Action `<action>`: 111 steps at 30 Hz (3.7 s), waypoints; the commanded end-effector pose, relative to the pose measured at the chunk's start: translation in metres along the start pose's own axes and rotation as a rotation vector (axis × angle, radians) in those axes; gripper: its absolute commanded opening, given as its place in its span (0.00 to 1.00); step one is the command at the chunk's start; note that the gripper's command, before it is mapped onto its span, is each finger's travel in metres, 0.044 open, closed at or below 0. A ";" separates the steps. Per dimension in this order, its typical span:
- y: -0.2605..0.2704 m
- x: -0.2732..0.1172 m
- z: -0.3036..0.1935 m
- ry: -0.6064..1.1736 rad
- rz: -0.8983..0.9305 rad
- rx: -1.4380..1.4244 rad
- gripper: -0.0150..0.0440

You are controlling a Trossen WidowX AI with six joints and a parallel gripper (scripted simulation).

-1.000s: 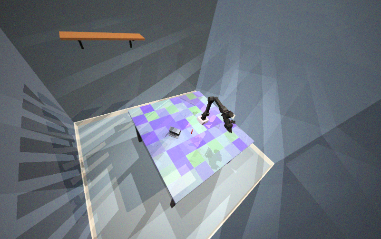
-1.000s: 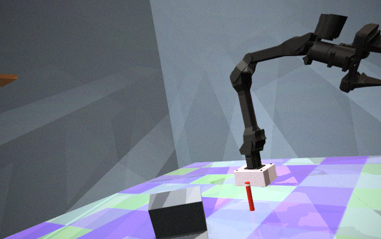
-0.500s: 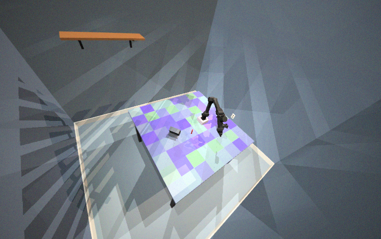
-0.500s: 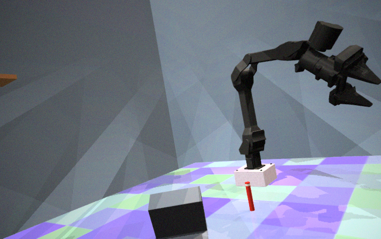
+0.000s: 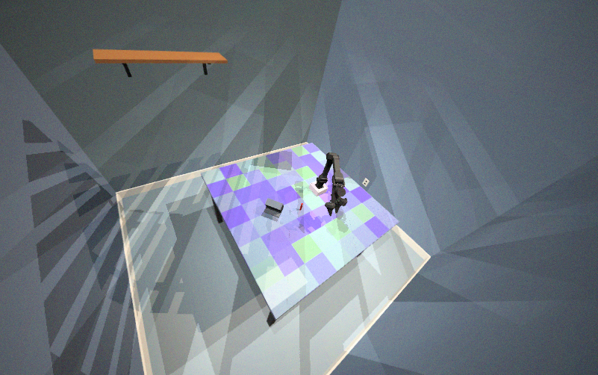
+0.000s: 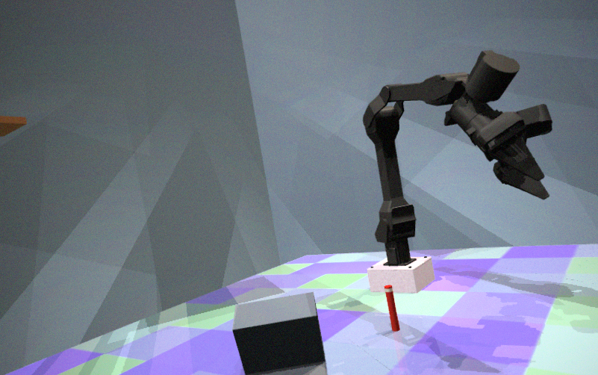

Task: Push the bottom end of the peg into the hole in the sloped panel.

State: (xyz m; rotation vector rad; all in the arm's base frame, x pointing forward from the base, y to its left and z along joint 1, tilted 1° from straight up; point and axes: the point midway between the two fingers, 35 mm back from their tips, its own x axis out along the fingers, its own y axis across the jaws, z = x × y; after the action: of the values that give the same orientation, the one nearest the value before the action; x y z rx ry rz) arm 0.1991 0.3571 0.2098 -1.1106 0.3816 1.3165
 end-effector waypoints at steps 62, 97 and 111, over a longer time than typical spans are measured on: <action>0.015 -0.010 -0.281 0.674 0.103 1.044 1.00; 0.035 0.029 -0.304 0.671 0.107 1.039 0.96; 0.035 0.029 -0.304 0.671 0.107 1.039 0.33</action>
State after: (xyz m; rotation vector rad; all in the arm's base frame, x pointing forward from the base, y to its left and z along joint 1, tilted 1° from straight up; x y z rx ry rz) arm 0.2818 0.1225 0.0289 -0.5834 1.4427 0.6002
